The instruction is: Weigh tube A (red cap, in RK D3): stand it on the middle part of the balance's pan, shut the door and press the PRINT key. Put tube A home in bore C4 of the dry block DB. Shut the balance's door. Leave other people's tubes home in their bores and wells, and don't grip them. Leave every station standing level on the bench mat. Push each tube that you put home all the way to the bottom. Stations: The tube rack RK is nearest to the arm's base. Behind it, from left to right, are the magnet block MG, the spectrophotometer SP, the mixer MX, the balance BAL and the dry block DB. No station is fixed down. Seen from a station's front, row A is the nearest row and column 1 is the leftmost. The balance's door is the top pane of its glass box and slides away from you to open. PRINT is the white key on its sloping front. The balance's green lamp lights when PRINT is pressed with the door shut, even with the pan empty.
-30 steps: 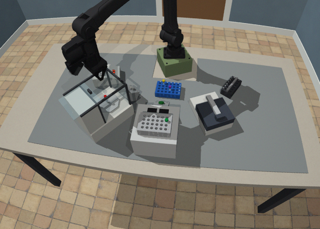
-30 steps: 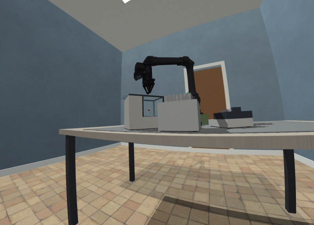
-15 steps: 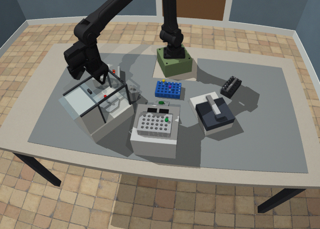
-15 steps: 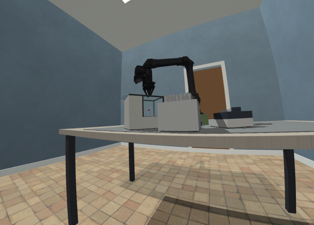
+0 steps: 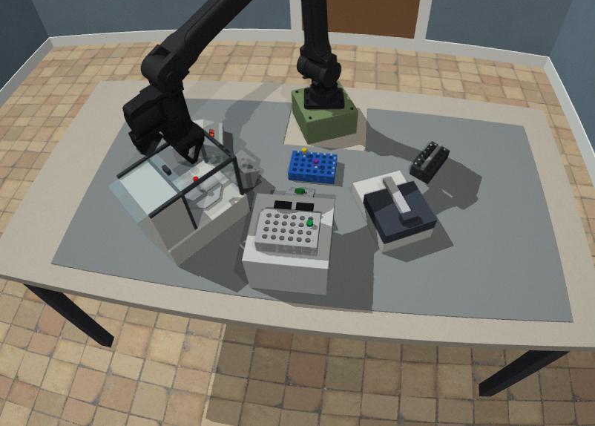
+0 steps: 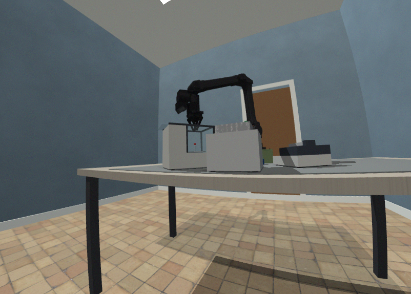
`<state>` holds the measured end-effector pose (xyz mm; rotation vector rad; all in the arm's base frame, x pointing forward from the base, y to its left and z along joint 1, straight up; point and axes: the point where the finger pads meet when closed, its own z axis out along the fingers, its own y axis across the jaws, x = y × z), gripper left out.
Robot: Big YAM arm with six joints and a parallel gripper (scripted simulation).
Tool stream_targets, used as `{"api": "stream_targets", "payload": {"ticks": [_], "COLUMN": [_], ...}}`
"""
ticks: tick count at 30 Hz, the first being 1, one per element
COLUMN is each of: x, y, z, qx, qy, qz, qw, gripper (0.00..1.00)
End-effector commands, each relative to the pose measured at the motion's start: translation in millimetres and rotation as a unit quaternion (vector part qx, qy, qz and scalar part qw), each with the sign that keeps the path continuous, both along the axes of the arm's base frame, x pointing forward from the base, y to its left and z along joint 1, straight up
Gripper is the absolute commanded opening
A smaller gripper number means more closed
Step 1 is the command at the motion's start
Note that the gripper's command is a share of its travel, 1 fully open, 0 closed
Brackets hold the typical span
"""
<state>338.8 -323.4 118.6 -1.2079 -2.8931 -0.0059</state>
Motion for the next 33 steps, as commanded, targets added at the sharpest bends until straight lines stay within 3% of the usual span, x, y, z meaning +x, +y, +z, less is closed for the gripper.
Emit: {"api": "stream_targets", "payload": {"ticks": [1,3,15,17,18,20,33], "x": [15.1,2.0,2.2,2.2,14.1,1.7,3.5], "y": [-20,-8,-8,-8,-20,-8,-10], "z": [10,-11,-31,-31,-18,-36,-54], "qx": [-0.021,-0.005,-0.005,-0.005,-0.020,-0.005,-0.007], "qy": [-0.019,-0.002,-0.002,-0.002,-0.017,-0.002,-0.004], "qz": [-0.007,-0.007,-0.007,-0.007,-0.007,-0.007,-0.007], "qw": [1.000,1.000,1.000,1.000,1.000,1.000,1.000], "gripper": [0.36,0.36,0.36,0.36,0.36,0.36,0.36]}}
